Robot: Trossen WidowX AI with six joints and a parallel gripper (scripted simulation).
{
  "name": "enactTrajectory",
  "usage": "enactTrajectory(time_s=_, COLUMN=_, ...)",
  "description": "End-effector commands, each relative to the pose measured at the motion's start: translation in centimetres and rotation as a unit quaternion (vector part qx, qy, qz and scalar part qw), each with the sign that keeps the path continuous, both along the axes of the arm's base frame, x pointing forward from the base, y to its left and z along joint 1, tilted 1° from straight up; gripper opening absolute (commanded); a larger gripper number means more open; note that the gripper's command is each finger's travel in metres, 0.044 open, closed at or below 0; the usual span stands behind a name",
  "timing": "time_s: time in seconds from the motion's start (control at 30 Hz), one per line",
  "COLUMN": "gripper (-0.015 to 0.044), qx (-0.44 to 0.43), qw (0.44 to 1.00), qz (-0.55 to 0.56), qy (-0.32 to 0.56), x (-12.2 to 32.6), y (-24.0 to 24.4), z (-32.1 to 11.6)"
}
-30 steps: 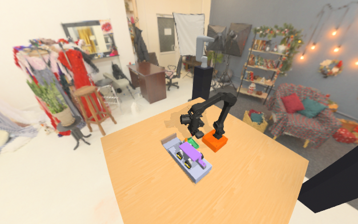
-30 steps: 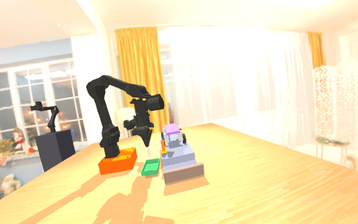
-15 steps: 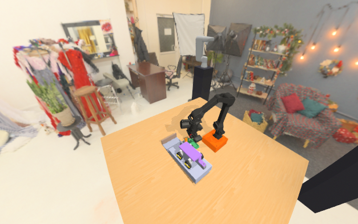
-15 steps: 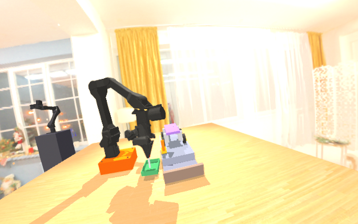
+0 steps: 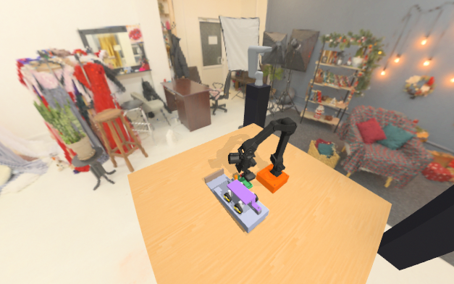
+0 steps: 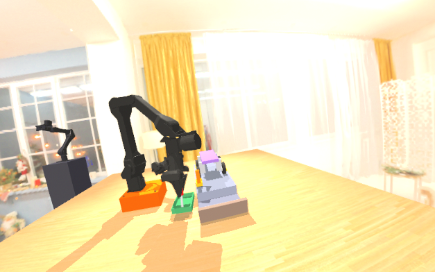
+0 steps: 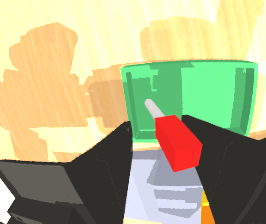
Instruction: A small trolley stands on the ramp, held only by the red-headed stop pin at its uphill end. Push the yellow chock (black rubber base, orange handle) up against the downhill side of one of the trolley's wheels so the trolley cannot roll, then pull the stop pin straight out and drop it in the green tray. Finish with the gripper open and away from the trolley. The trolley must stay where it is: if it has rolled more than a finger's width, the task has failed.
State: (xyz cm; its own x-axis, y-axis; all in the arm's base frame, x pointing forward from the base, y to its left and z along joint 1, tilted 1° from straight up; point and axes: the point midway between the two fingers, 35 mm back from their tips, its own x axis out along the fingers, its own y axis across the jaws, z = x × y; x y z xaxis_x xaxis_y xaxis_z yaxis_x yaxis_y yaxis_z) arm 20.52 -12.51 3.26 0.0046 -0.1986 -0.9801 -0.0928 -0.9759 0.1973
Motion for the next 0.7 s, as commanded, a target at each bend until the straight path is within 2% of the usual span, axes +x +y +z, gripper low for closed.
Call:
enactTrajectory(time_s=0.0, gripper=0.019, qx=-0.002, qw=1.0, qz=-0.001, qy=-0.001, x=0.0, y=0.3, z=-0.1)
enactTrajectory(time_s=0.67, gripper=0.019, qx=-0.001, qw=1.0, qz=-0.001, qy=-0.001, x=0.2, y=1.7, z=-0.8)
